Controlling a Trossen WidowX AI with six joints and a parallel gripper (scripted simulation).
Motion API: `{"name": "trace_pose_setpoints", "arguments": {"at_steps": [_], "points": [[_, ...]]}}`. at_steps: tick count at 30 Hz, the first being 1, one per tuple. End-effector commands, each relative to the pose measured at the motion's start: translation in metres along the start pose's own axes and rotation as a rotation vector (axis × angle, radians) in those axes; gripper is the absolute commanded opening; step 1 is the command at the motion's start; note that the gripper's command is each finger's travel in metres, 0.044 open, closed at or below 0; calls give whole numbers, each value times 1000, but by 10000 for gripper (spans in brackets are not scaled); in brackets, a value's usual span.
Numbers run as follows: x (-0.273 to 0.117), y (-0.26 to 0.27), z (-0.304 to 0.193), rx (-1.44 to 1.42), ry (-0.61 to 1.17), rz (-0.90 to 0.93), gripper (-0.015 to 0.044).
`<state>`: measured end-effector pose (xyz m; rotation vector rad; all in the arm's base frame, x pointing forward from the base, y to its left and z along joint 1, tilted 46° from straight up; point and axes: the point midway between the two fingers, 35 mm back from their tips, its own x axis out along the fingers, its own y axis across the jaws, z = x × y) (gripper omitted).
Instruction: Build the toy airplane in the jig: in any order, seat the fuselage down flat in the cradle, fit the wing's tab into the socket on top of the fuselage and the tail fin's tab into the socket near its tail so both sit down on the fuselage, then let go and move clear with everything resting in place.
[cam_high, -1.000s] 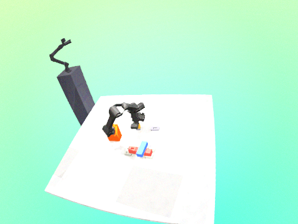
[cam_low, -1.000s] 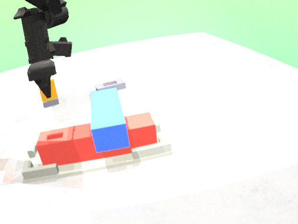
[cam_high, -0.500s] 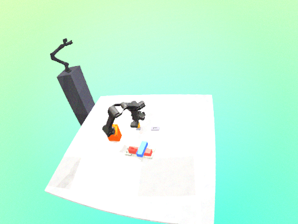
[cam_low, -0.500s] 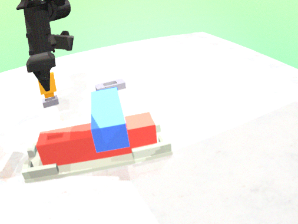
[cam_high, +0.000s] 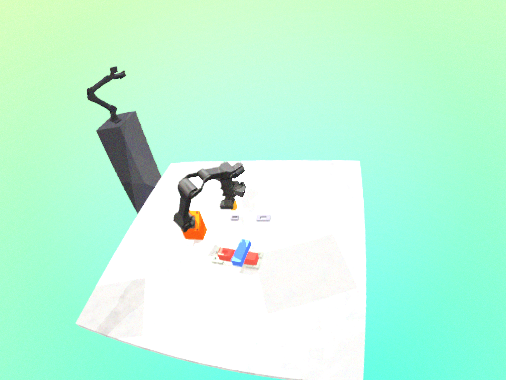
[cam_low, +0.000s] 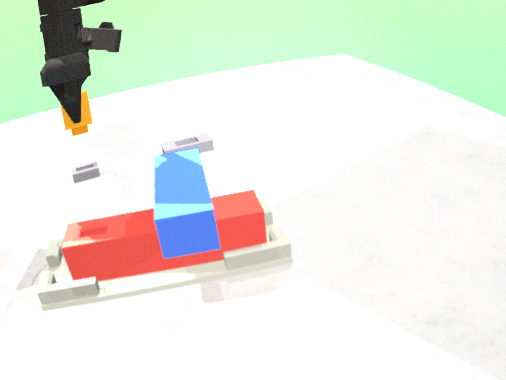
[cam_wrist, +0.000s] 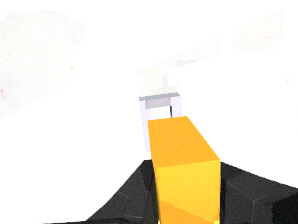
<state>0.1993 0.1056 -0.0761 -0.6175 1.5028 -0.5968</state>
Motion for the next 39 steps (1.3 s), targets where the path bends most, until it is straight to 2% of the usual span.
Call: {"name": "trace_pose_setpoints", "arguments": {"at_steps": [1,20,39], "points": [[-13,2,1,5,-6,11,0],[-69,-1,-8,-24,-24,-4,0],[-69,-52,17,-1,-26,31,0]]}}
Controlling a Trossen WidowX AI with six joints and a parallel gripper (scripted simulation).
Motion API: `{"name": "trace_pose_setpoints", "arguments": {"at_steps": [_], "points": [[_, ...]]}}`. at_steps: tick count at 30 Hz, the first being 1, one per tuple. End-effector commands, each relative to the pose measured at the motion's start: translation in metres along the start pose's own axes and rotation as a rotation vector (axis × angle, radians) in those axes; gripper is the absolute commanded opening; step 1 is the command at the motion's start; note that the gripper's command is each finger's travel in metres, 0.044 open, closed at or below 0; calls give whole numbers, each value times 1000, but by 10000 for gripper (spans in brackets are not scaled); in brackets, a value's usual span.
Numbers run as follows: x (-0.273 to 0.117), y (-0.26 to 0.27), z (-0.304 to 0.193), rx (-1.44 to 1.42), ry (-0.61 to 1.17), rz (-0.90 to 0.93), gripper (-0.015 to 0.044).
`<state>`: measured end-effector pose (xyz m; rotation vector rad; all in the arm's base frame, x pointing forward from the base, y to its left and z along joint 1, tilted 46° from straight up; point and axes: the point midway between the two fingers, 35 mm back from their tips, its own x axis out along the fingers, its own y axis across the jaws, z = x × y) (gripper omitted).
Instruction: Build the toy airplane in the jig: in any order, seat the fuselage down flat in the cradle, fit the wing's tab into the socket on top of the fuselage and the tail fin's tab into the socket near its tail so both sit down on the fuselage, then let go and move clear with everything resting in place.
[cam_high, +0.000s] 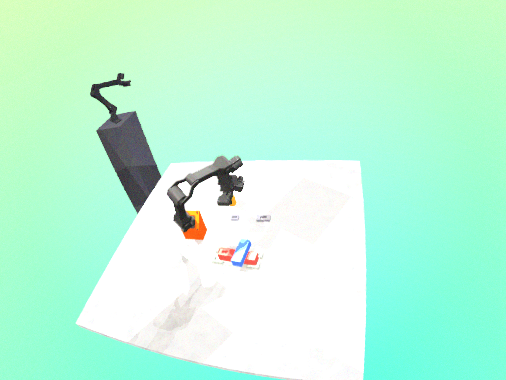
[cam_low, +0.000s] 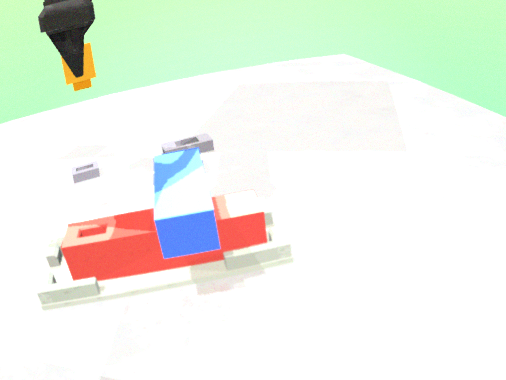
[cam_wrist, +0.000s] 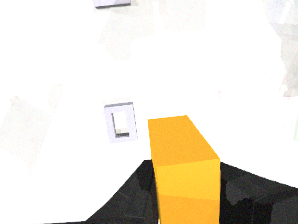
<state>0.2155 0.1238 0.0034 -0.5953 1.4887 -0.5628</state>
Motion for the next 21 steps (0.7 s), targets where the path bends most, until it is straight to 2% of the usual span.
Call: {"name": "trace_pose_setpoints", "arguments": {"at_steps": [1,21], "points": [[1,-12,3,0,-3,-1,0],[9,-77,18,40,-10,15,0]]}}
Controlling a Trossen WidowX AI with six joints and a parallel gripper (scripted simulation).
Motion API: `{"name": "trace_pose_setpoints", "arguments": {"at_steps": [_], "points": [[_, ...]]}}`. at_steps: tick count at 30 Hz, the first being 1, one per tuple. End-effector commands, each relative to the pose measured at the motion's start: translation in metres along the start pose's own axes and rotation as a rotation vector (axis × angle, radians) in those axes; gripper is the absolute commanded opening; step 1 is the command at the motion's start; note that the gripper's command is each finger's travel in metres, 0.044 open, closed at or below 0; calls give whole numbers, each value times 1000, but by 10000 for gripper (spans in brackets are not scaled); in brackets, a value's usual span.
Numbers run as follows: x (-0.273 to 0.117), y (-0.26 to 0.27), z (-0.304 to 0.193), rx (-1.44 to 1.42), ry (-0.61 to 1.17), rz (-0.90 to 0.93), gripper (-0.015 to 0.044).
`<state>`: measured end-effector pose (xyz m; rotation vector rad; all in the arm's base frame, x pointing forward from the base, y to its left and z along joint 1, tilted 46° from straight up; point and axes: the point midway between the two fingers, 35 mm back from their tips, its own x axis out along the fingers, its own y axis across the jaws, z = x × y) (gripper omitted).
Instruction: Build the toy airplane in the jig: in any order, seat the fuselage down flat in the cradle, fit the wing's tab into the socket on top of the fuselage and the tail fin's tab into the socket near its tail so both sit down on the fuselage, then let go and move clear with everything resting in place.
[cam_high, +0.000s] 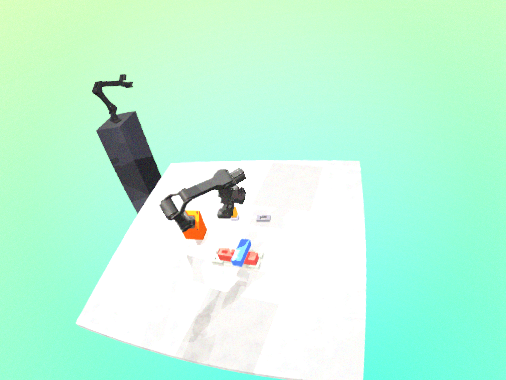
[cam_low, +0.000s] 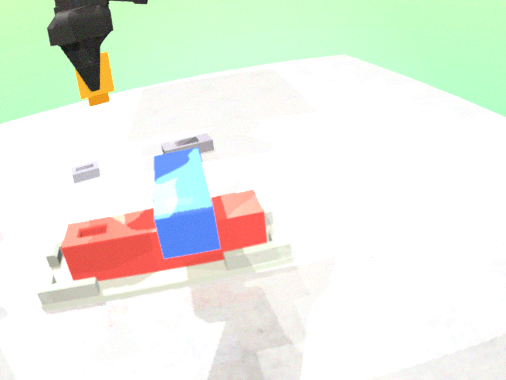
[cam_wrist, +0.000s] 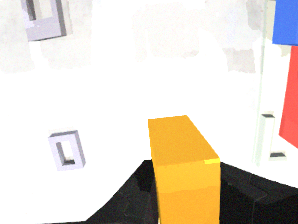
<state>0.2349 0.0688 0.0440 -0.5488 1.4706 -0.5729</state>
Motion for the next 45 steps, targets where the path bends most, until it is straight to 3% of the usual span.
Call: {"name": "trace_pose_setpoints", "arguments": {"at_steps": [1,45], "points": [[2,-12,1,1,-3,-6,0],[31,-148,-24,114,-1,-70,0]]}}
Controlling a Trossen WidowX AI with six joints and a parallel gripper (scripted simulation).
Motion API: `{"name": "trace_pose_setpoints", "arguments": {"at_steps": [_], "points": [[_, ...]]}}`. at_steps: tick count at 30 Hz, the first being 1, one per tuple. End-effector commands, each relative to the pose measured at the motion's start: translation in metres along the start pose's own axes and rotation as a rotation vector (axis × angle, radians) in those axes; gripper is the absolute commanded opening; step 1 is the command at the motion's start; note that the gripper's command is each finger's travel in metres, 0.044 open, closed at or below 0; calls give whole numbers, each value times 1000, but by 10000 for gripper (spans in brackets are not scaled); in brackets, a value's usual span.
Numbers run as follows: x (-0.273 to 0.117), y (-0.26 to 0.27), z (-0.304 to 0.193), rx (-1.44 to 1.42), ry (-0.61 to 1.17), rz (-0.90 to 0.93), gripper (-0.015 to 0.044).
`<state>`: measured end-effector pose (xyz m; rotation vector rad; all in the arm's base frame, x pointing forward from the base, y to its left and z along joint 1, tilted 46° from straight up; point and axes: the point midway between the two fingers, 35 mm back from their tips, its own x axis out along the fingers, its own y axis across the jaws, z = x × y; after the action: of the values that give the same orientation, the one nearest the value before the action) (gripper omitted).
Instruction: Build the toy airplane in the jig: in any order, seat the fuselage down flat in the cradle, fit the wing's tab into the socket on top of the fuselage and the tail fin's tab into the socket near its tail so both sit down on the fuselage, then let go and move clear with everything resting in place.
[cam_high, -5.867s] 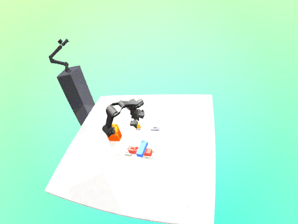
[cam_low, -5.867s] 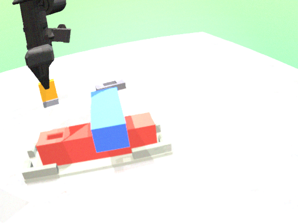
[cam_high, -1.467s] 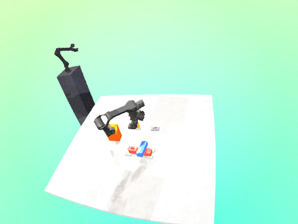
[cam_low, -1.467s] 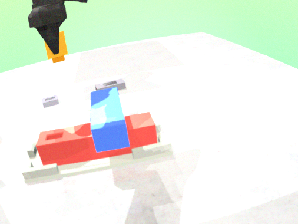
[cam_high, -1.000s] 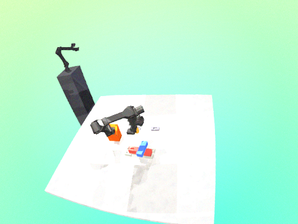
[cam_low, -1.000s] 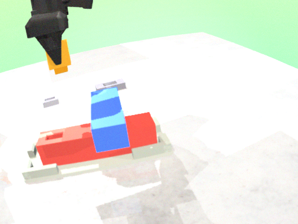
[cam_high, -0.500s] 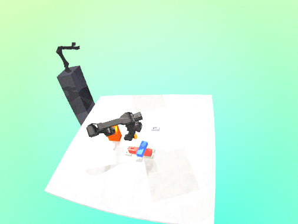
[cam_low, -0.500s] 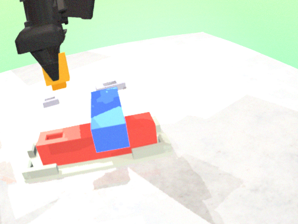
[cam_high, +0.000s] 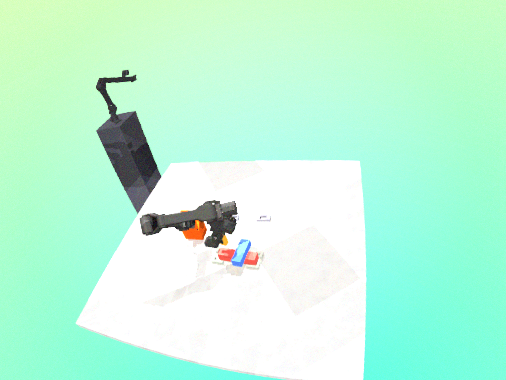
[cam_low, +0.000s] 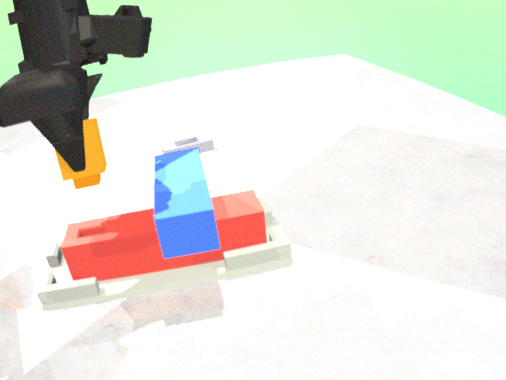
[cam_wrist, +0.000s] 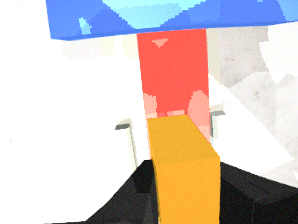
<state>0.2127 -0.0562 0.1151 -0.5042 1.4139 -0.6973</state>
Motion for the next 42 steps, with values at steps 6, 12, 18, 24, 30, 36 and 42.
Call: {"name": "trace_pose_setpoints", "arguments": {"at_steps": [6,12,18,24,30,36,42], "points": [[4,-11,-5,4,2,-16,65],[4,-12,-5,4,2,-16,65],[4,-12,-5,4,2,-16,65],[5,-12,-5,4,2,-16,65],[15,-12,-5,4,2,-15,65],[24,-12,-4,5,2,-15,65],[34,-13,-5,5,2,-16,65]]}}
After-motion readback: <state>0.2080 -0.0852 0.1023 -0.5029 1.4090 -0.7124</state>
